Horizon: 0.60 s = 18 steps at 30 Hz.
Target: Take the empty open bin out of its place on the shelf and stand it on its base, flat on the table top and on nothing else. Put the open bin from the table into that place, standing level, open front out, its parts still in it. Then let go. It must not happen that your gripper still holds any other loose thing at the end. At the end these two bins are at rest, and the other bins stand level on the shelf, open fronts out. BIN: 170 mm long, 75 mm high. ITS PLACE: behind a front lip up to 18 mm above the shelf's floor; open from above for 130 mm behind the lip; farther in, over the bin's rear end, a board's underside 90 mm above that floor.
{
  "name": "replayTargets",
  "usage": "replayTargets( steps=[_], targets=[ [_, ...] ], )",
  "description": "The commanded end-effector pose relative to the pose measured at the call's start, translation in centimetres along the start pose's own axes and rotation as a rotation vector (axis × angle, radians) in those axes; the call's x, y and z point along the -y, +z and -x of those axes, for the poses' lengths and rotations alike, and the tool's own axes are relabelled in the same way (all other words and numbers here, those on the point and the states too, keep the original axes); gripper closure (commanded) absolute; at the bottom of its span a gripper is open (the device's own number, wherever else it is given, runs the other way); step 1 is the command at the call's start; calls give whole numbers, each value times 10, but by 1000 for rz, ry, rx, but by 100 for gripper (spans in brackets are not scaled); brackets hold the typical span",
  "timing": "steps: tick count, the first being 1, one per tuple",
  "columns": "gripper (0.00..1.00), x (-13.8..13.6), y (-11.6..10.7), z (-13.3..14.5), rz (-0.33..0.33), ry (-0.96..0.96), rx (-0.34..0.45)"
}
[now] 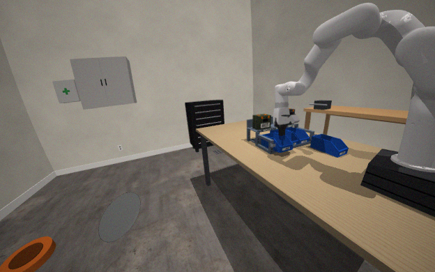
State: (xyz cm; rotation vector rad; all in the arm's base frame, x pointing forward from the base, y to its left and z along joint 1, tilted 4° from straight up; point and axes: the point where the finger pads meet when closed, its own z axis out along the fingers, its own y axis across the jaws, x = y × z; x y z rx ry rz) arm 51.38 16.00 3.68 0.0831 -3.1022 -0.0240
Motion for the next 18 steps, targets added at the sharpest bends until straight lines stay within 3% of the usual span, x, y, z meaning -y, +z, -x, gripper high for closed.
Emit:
replayTargets(
  steps=[1, 18],
  targets=[
    [90, 0, -9, 1, 1, 0, 5],
    [90, 0, -37, -2, 1, 0, 5]
  ],
)
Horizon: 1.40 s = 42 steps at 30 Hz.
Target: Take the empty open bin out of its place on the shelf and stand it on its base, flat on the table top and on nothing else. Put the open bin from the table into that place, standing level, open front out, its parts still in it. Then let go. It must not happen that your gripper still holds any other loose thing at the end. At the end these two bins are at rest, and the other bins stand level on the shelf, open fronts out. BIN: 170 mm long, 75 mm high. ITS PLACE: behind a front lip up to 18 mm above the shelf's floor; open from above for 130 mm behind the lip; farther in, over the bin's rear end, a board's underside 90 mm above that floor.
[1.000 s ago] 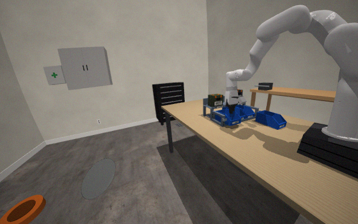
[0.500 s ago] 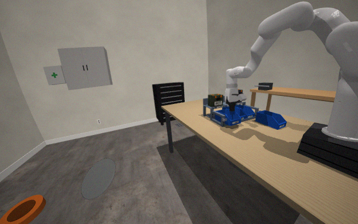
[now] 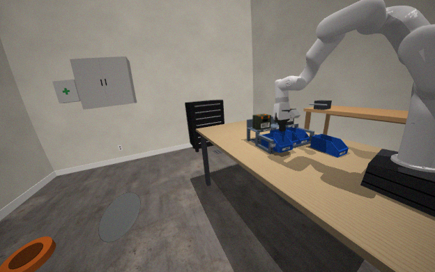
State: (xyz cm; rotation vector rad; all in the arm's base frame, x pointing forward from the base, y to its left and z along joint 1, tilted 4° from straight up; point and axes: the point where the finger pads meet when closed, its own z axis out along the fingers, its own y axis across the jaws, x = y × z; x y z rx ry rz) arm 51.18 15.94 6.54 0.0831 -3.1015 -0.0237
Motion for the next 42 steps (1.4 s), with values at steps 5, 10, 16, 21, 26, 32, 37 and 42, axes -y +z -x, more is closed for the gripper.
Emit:
replayTargets(
  steps=[5, 10, 16, 21, 26, 32, 37, 42],
  targets=[
    [90, 0, -17, 0, 1, 0, 5],
    [90, 0, -25, -1, 1, 0, 5],
    [90, 0, -30, -1, 1, 0, 5],
    [90, 0, -36, -2, 1, 0, 5],
    [90, 0, -41, -2, 1, 0, 5],
    [90, 0, -43, -3, 1, 0, 5],
    [90, 0, -45, -3, 1, 0, 5],
    [90, 0, -46, -3, 1, 0, 5]
  ],
)
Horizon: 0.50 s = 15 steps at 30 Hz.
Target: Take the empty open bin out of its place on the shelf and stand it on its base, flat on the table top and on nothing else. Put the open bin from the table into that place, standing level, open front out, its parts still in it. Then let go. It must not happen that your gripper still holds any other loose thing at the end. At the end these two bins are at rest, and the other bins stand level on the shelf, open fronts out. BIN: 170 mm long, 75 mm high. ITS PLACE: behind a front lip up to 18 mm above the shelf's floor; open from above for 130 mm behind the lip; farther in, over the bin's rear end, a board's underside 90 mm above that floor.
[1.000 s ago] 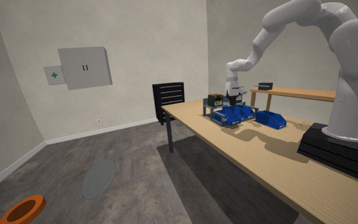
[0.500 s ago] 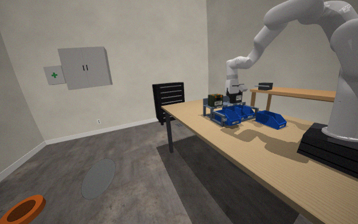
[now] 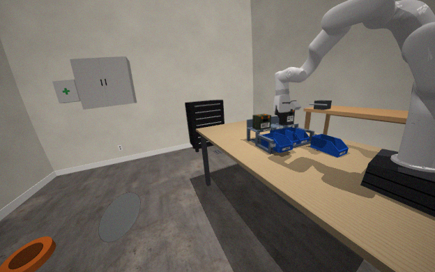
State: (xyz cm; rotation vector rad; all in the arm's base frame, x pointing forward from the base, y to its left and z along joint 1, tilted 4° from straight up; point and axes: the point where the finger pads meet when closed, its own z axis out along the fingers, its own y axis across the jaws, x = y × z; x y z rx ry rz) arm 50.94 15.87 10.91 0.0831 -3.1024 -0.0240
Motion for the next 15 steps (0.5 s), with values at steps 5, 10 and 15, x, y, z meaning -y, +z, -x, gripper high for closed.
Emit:
replayTargets(
  steps=[5, 10, 15],
  targets=[
    [90, 0, -3, 1, 1, 0, 5],
    [100, 0, -3, 1, 1, 0, 5],
    [100, 0, -3, 1, 1, 0, 5]
  ],
)
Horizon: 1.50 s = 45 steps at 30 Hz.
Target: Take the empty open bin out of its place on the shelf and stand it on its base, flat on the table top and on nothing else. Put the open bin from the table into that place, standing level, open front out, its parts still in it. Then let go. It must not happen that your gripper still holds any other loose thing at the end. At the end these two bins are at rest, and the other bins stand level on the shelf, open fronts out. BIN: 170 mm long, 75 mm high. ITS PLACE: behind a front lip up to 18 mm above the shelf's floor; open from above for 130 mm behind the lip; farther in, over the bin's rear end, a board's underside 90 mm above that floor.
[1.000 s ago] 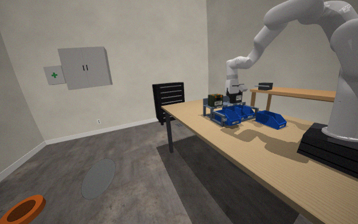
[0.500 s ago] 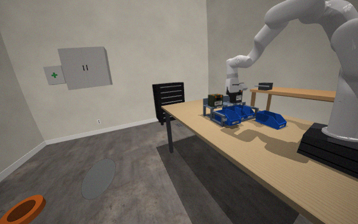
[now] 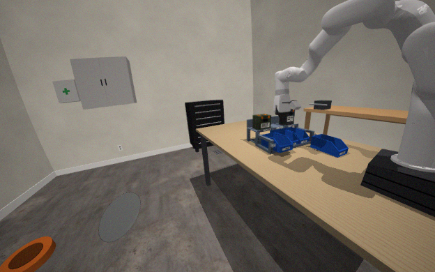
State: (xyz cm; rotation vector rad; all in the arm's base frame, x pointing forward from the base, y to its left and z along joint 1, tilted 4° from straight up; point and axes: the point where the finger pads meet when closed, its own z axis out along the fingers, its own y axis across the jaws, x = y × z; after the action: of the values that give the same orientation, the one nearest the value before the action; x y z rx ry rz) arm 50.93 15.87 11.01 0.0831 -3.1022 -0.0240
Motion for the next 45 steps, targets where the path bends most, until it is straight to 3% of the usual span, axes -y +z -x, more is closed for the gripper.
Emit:
replayTargets(
  steps=[1, 16, 24, 45],
  targets=[
    [100, 0, -2, 1, 1, 0, 5],
    [100, 0, -2, 1, 1, 2, 5],
    [100, -4, 0, -5, 0, 91, 11],
    [100, -41, 29, -94, 45, 1032, 36]
  ],
)
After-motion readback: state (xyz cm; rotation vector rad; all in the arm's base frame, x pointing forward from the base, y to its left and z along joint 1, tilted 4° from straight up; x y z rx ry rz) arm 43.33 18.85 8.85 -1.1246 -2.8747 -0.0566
